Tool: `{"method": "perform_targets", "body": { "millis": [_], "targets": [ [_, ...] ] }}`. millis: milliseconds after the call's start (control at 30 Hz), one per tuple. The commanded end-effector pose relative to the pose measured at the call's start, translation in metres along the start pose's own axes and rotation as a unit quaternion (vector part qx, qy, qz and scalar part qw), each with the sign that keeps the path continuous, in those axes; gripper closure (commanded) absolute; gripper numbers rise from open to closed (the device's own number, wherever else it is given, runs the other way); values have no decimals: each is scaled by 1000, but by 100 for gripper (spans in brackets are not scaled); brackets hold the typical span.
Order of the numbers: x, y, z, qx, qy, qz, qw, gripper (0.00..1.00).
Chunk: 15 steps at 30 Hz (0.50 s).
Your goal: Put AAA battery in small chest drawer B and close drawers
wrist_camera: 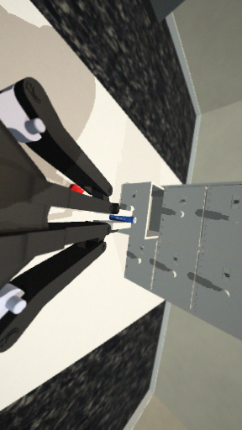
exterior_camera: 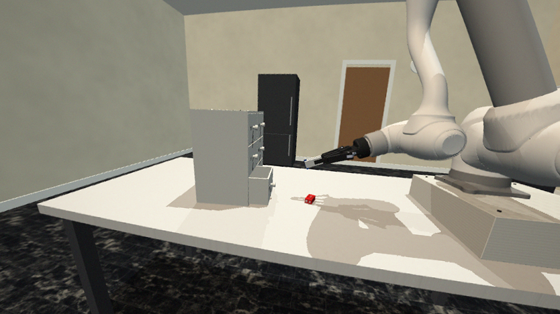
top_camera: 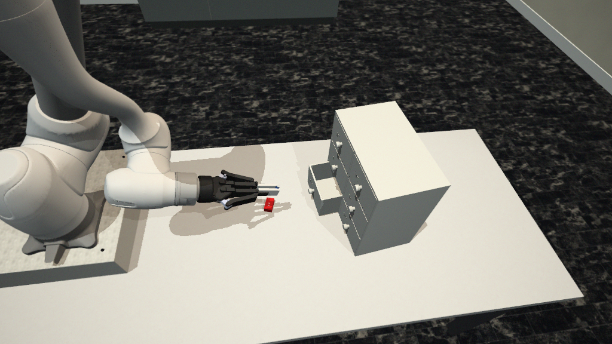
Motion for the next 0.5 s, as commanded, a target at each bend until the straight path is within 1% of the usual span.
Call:
{"method": "perform_targets", "body": {
  "millis": [0, 233, 300, 467],
  "targets": [
    [0, -2, 4, 0, 0, 0, 1000, 97],
    [1, -7, 18, 0, 0, 0, 1000, 97],
    [1, -7, 18, 0, 0, 0, 1000, 97],
    [1, -12, 33, 0, 0, 0, 1000, 97]
  ]
}}
Point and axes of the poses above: the point where the finger pads meet when closed, its own z axis out along the fingers, its own x axis across the jaws, y = z × x, the point moved 10 cm from there along -z, back along the fingers, and after that the axes turned 5 degrees about -z, right-handed, at the moved point
